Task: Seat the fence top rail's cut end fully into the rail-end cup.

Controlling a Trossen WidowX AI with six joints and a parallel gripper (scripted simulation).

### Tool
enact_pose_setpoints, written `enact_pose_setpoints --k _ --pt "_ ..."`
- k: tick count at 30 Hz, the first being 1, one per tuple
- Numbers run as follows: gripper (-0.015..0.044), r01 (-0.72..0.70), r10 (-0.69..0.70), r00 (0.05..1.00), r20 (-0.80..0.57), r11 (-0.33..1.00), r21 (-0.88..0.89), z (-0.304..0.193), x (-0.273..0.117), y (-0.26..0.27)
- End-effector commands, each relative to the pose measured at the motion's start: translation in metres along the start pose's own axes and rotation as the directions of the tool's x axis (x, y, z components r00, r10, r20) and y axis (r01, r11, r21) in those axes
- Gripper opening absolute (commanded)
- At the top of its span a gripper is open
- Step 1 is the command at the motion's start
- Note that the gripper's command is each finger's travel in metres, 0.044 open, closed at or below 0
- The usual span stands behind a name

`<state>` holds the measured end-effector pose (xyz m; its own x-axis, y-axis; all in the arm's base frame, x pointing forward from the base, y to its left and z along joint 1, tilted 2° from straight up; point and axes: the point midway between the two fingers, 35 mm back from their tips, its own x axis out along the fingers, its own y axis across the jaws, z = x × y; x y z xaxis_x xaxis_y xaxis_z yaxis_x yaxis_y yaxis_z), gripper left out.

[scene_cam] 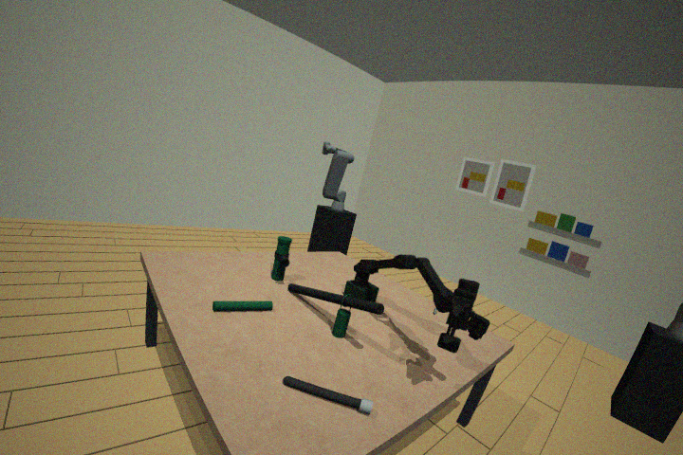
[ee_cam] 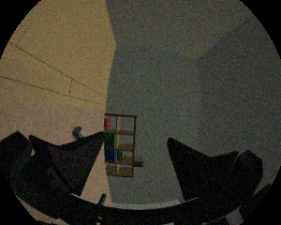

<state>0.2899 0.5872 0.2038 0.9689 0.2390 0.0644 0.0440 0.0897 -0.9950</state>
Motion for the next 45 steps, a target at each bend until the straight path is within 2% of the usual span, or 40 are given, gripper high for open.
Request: enact_pose_setpoints --k 1,8,14,19,23,27,32,39,45 --pt "0.0426 -0.001 0.001 1.000 -0.001 1.000 0.002 -0.002 0.002 -0.001" --pt "0.0440 -0.052 0.055 0.998 -0.041 0.996 0.067 -0.072 0.066 -0.033" --pt "0.0440 -0.113 0.128 0.989 -0.069 0.974 0.196 -0.158 0.110 -0.061" --pt "0.0440 -0.177 0.224 0.966 -0.126 0.935 0.306 -0.248 0.129 -0.080" --pt "0.0440 -0.216 0.310 0.934 -0.180 0.887 0.409 -0.322 0.127 -0.091" --pt "0.0440 -0.233 0.401 0.886 -0.233 0.819 0.524 -0.394 0.109 -0.098" --pt "0.0440 -0.192 0.510 0.808 -0.295 0.701 0.687 -0.471 0.066 -0.100" --pt "0.0440 -0.041 0.669 0.666 -0.330 0.475 0.879 -0.553 -0.020 -0.091" --pt "0.0440 0.194 0.797 0.526 -0.296 0.227 0.954 -0.593 -0.114 -0.075"
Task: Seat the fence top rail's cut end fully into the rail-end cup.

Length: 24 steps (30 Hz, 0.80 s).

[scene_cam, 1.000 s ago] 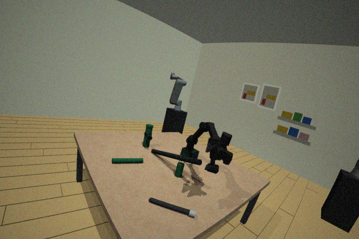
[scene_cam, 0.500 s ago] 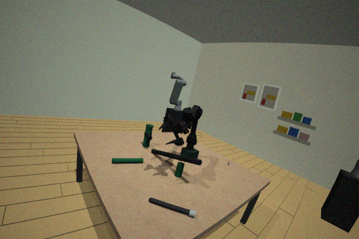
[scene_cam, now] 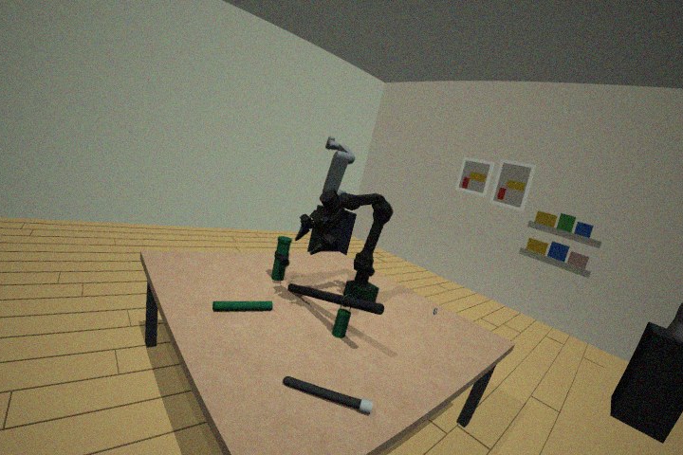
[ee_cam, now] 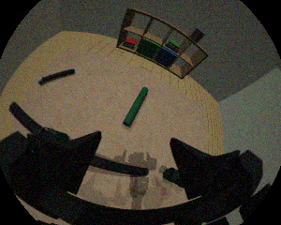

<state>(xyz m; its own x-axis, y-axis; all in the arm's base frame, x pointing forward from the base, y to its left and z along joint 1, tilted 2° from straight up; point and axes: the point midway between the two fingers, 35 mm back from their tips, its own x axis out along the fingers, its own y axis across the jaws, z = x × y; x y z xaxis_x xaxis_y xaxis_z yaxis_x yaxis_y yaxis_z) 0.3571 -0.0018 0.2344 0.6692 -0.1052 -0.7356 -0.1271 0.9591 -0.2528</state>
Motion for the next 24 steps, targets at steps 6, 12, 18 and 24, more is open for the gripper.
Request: enact_pose_setpoints --k 6,12,18,24 --pt "0.0440 -0.030 0.089 0.985 -0.148 0.931 0.364 -0.089 -0.035 -0.018" --pt "0.0440 -0.034 0.083 0.985 -0.152 0.954 0.299 -0.090 -0.032 -0.024" --pt "0.0440 -0.060 0.046 0.984 -0.171 0.995 -0.078 -0.099 -0.019 -0.063" --pt "0.0440 -0.098 0.005 0.982 -0.191 0.870 -0.484 -0.117 -0.007 -0.108"
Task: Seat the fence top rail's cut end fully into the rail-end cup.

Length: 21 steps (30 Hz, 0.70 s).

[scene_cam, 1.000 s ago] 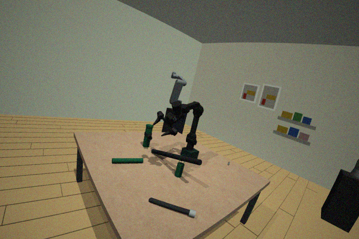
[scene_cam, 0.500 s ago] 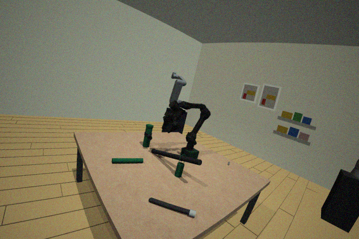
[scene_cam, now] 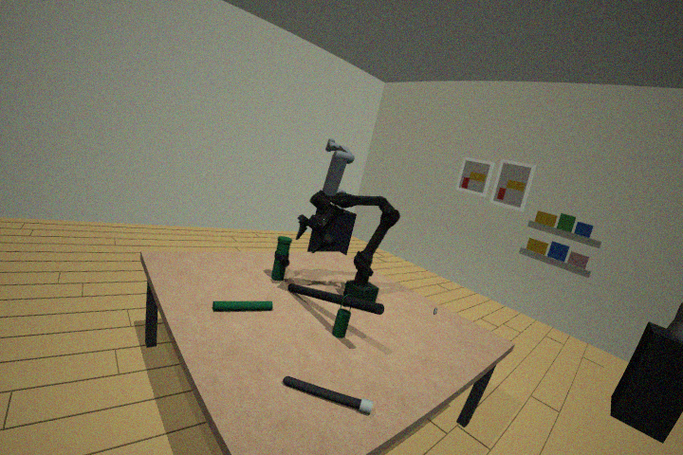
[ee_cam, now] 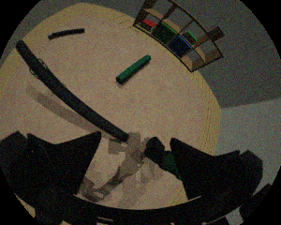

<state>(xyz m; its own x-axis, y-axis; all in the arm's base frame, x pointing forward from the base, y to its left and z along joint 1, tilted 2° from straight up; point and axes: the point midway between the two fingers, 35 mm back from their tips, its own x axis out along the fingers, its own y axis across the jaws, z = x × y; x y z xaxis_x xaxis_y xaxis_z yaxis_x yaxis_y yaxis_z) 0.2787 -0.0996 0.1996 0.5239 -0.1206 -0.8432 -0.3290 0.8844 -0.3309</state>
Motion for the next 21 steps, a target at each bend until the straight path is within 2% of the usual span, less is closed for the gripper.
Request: enact_pose_setpoints --k 1,5,7,18,21 --pt "0.0440 0.018 -0.028 0.999 -0.023 0.937 -0.350 -0.023 0.012 -0.038" --pt "0.0440 0.016 -0.052 0.998 -0.043 0.798 -0.603 -0.046 0.018 -0.064" --pt "0.0440 0.011 -0.060 0.997 -0.050 0.738 -0.675 -0.054 0.019 -0.072" --pt "0.0440 0.010 -0.061 0.997 -0.050 0.730 -0.683 -0.055 0.020 -0.073" --pt "0.0440 0.011 -0.062 0.997 -0.051 0.732 -0.681 -0.059 0.030 -0.071"
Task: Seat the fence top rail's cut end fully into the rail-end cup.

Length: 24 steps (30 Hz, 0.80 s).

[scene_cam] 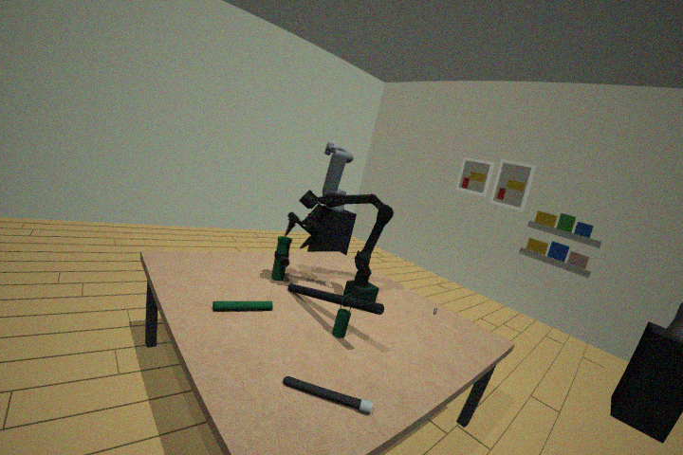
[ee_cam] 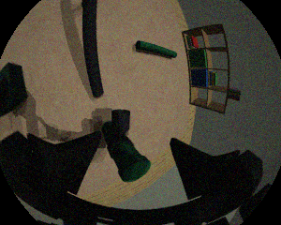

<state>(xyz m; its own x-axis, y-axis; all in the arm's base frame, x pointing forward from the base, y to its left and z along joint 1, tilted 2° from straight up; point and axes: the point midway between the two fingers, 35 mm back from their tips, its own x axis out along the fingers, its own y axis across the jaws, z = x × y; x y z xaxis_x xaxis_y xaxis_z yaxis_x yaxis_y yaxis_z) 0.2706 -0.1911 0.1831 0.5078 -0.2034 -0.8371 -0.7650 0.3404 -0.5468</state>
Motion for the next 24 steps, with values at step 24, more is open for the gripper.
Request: enact_pose_setpoints --k 24 --pt "0.0440 -0.008 0.008 1.000 0.004 1.000 -0.006 -0.001 0.075 0.031"
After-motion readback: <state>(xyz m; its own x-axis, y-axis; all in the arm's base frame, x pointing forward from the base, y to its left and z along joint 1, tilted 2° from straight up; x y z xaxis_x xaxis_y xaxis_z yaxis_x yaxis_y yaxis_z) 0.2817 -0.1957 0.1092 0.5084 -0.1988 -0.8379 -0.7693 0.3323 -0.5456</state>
